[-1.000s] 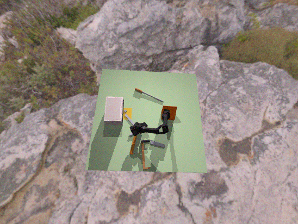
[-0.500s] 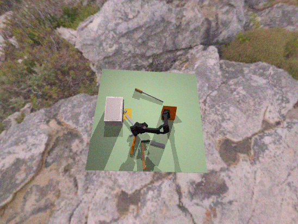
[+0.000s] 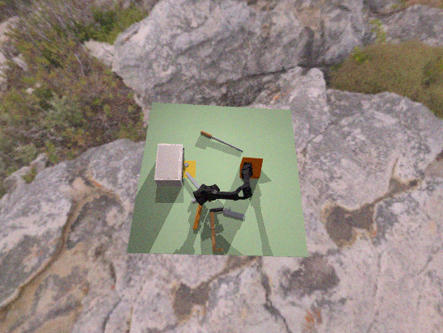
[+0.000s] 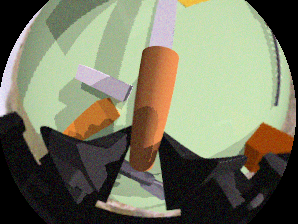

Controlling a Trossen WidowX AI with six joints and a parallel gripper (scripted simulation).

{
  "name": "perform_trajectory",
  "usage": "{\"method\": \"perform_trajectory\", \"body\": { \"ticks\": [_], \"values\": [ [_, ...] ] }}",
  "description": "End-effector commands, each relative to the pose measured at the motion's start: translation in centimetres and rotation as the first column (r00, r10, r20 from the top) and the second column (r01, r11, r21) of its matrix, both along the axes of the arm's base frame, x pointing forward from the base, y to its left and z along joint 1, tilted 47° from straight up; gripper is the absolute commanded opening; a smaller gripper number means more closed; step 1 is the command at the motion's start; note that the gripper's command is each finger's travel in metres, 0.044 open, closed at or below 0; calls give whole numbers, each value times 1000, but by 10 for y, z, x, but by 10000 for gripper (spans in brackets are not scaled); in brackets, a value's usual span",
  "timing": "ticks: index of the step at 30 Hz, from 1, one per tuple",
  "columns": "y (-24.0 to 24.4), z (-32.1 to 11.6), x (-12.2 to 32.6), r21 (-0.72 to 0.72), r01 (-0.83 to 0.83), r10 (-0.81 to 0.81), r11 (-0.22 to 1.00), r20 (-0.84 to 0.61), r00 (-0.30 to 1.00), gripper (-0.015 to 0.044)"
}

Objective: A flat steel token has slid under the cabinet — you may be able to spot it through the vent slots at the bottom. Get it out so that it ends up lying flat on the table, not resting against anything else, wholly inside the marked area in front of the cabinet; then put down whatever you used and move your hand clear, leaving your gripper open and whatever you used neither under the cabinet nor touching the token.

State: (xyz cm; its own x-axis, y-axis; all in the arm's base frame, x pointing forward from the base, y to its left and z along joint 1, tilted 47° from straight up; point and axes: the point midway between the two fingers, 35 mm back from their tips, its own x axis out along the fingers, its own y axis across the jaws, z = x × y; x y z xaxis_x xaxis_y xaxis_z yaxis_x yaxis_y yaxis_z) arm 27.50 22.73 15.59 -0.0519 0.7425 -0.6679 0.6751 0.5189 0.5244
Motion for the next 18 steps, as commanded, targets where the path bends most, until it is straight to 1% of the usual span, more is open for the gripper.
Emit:
{"method": "perform_trajectory", "body": {
  "ticks": [1, 16, 18],
  "values": [
    [3, 0, 4, -9, 14, -14, 1000, 13, 1000, 0],
    [14, 4, -10, -8, 12, -12, 1000, 14, 1000, 0],
    [15, 3, -10, -4, 4, -4, 1000, 8, 1000, 53]
  ]
}}
